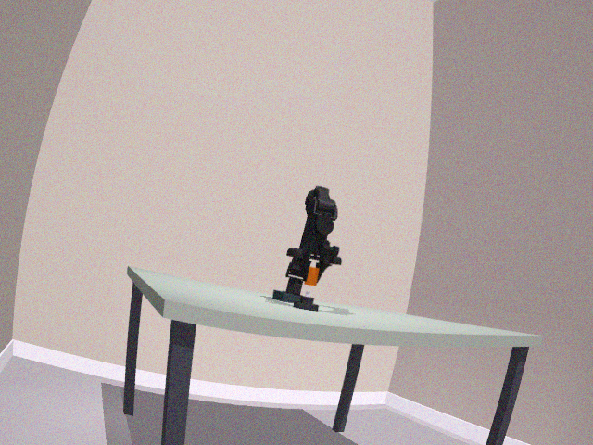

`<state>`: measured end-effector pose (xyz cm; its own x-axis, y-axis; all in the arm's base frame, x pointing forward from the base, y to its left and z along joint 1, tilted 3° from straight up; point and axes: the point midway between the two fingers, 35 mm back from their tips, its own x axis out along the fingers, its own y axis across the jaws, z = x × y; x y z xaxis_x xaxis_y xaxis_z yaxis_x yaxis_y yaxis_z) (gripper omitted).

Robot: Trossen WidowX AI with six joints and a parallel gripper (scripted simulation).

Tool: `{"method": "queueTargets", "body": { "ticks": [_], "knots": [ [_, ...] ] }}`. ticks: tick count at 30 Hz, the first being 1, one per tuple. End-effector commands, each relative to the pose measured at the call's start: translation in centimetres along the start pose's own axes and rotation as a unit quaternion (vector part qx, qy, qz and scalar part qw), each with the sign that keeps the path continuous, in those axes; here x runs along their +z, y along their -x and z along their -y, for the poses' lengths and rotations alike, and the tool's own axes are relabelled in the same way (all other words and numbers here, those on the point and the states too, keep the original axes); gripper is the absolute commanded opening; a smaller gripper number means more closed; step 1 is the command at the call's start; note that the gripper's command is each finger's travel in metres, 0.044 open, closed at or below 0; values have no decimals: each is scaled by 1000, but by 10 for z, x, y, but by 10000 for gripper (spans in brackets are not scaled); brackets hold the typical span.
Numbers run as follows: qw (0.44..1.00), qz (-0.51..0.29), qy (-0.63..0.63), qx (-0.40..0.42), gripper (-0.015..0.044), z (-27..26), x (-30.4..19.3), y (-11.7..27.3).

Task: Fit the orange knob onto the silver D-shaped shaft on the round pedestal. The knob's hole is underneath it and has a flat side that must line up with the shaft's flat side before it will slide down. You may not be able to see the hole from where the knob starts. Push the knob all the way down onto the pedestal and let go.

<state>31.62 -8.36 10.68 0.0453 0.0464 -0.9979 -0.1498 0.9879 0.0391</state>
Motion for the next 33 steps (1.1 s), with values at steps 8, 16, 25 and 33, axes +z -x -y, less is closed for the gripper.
{"method": "queueTargets", "body": {
  "ticks": [8, 16, 25, 33],
  "knots": [
    [990, 4, -140, 0, 0, 0, 1, 2],
    [972, 4, -236, 0, 0, 3, 1, 2],
    [939, 4, -343, 1, 0, 3, 1, 2],
    [899, 4, -437, 1, 0, 1, 1, 2]
  ]
}}
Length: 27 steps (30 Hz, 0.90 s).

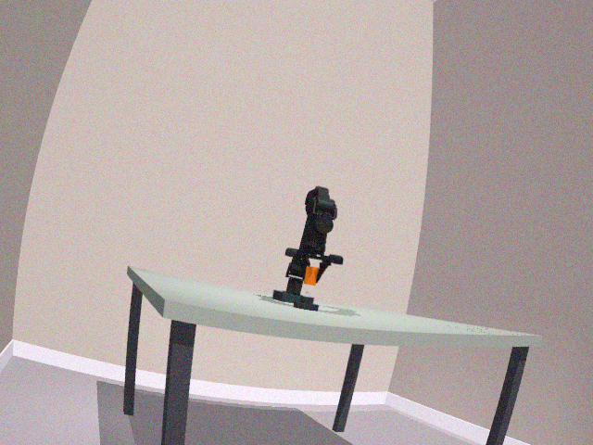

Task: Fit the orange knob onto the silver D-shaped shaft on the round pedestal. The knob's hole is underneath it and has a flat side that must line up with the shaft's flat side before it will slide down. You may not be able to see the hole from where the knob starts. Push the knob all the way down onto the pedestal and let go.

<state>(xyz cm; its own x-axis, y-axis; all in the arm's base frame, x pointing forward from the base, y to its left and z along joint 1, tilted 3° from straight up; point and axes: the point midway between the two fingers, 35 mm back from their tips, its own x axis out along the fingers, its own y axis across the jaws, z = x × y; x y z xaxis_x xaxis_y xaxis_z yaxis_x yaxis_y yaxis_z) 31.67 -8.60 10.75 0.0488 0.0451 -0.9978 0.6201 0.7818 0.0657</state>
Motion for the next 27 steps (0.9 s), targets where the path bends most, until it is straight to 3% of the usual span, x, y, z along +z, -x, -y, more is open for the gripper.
{"method": "queueTargets", "body": {
  "ticks": [1, 27],
  "knots": [
    [998, 1, -55, 2, 0, -2, -1, 1],
    [928, 0, -372, 2, 0, 0, 0, 1]
  ]
}}
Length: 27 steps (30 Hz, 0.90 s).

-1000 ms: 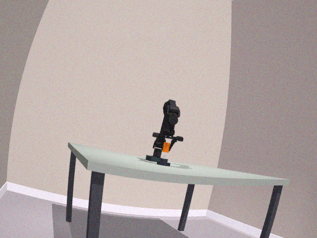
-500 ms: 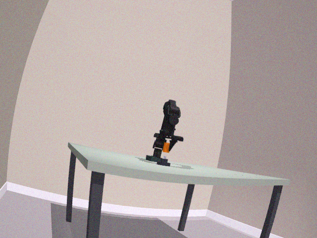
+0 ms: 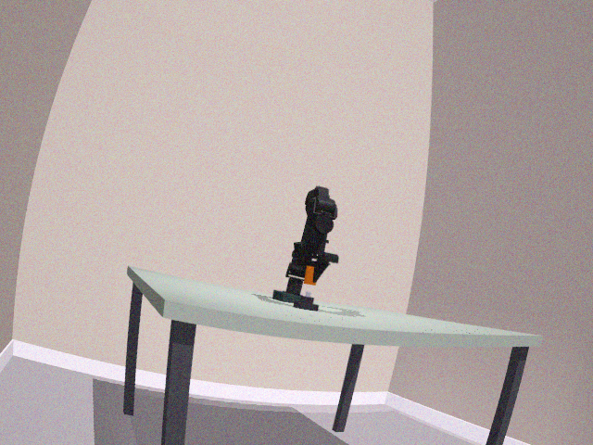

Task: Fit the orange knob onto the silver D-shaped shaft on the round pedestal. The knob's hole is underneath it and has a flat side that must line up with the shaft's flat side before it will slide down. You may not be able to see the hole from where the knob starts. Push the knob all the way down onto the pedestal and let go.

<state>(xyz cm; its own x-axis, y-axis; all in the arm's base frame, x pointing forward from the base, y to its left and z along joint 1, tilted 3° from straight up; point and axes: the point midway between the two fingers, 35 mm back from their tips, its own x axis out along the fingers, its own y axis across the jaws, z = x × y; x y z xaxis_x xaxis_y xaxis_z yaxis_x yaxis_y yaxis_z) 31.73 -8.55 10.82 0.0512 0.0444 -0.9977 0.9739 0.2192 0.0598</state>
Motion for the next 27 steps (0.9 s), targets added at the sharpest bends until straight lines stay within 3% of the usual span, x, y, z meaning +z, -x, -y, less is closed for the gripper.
{"method": "queueTargets", "body": {
  "ticks": [1, 16, 27],
  "knots": [
    [999, -1, -55, 1, 0, 0, 0, 0],
    [971, -1, -241, 1, 0, -2, -2, 0],
    [968, -1, -249, 1, 0, -2, -1, -12]
  ]
}}
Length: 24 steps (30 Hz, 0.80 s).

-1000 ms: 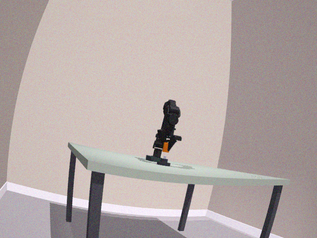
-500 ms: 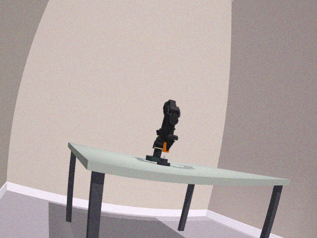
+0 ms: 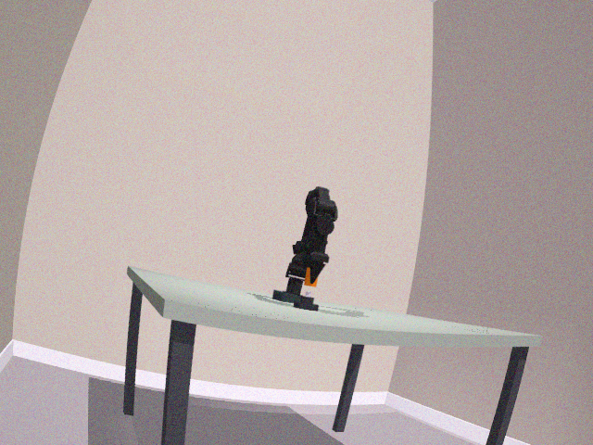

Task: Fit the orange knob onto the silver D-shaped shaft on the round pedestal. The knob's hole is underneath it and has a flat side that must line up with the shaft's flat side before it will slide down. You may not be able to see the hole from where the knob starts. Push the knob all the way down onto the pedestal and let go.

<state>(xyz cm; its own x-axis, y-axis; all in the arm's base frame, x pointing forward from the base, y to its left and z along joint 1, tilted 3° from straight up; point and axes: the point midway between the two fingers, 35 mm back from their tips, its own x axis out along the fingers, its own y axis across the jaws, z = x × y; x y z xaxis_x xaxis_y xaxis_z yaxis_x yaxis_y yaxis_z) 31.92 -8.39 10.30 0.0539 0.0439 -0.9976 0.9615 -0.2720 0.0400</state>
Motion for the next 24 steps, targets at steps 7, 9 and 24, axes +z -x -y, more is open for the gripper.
{"method": "queueTargets", "body": {
  "ticks": [7, 9, 24],
  "knots": [
    [1000, -1, -3, -1, 0, 0, -1, -20],
    [1000, -1, -2, -1, 0, 0, 0, -18],
    [1000, -1, -2, -1, 0, 2, 1, -20]
  ]
}}
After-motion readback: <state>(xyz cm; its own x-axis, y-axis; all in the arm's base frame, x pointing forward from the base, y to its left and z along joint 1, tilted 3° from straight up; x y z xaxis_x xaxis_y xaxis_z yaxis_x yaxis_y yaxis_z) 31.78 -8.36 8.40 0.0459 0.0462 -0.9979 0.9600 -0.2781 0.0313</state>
